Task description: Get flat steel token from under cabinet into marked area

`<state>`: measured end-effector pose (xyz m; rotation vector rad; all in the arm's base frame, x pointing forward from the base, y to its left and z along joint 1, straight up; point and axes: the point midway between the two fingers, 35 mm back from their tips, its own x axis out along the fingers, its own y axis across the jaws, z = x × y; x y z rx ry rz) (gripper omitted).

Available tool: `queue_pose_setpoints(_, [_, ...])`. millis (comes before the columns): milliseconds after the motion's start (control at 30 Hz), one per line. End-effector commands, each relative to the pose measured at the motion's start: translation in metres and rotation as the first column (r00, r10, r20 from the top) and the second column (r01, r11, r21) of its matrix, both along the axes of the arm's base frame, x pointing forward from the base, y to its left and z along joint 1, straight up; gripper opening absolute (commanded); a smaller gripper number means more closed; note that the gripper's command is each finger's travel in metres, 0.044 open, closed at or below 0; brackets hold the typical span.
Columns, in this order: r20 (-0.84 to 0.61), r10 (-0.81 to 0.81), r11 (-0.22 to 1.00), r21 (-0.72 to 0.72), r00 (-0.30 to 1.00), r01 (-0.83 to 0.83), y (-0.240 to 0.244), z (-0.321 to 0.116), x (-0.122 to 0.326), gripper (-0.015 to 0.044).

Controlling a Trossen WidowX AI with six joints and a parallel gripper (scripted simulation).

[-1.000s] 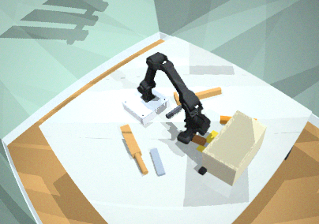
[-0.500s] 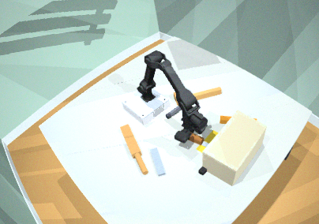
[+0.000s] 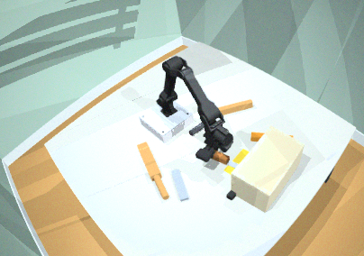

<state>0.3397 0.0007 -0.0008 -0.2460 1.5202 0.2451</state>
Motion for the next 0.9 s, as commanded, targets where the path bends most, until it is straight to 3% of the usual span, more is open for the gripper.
queue_pose_setpoints(0, [-0.004,0.002,1.0,-0.001,1.0,-0.002,-0.002,-0.001,-0.005,0.0])
queue_pose_setpoints(867, [-0.006,0.002,1.0,-0.002,1.0,-0.002,-0.012,-0.002,-0.033,0.0])
